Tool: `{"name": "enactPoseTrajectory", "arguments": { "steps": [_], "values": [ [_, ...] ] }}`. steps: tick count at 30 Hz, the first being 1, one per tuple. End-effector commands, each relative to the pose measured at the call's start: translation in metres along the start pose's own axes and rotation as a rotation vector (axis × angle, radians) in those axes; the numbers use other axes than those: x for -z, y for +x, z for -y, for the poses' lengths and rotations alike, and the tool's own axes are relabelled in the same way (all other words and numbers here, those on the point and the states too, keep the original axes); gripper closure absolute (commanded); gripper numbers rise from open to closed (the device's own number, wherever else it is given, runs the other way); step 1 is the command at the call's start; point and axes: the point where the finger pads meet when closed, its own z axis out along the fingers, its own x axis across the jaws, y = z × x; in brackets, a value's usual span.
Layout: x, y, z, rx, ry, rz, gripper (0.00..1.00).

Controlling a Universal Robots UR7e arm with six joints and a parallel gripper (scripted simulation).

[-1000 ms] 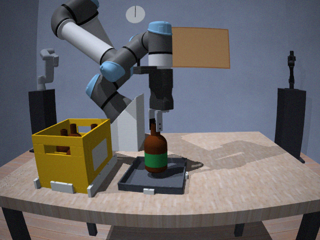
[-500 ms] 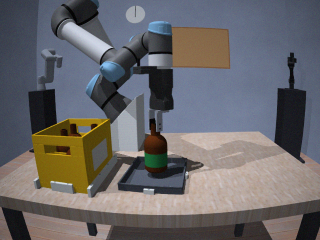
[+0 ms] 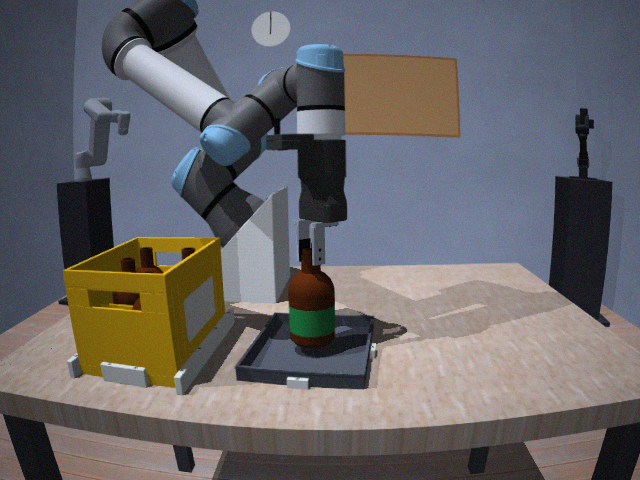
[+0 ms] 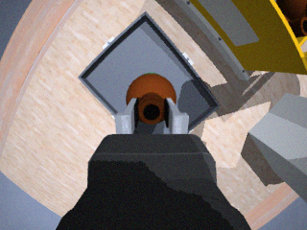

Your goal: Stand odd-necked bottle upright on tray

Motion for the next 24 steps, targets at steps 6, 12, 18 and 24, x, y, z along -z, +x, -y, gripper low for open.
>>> {"name": "enactPoseTrajectory", "arguments": {
  "steps": [6,12,18,24],
  "values": [
    [-0.0029,-0.0003,0.0002,0.000,0.000,0.001,1.00],
    [-0.0058,-0.0003,0.0002,0.000,0.000,0.001,1.00],
    [-0.0078,-0.0003,0.0002,0.000,0.000,0.001,1.00],
    [-0.0106,-0.0004,0.0002,0.000,0.000,0.001,1.00]
  ]
}}
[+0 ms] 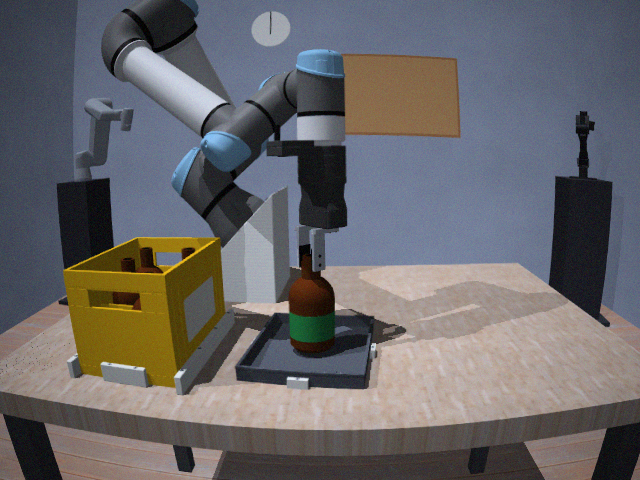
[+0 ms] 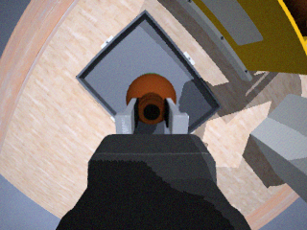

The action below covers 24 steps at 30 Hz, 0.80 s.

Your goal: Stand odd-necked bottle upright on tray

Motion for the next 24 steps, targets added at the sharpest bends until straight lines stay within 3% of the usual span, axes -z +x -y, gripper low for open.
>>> {"name": "enactPoseTrajectory", "arguments": {
  "steps": [1,24],
  "values": [
    [-0.0015,-0.0003,0.0002,0.000,0.000,0.001,1.00],
    [-0.0062,-0.0003,0.0002,0.000,0.000,0.001,1.00]
  ]
}}
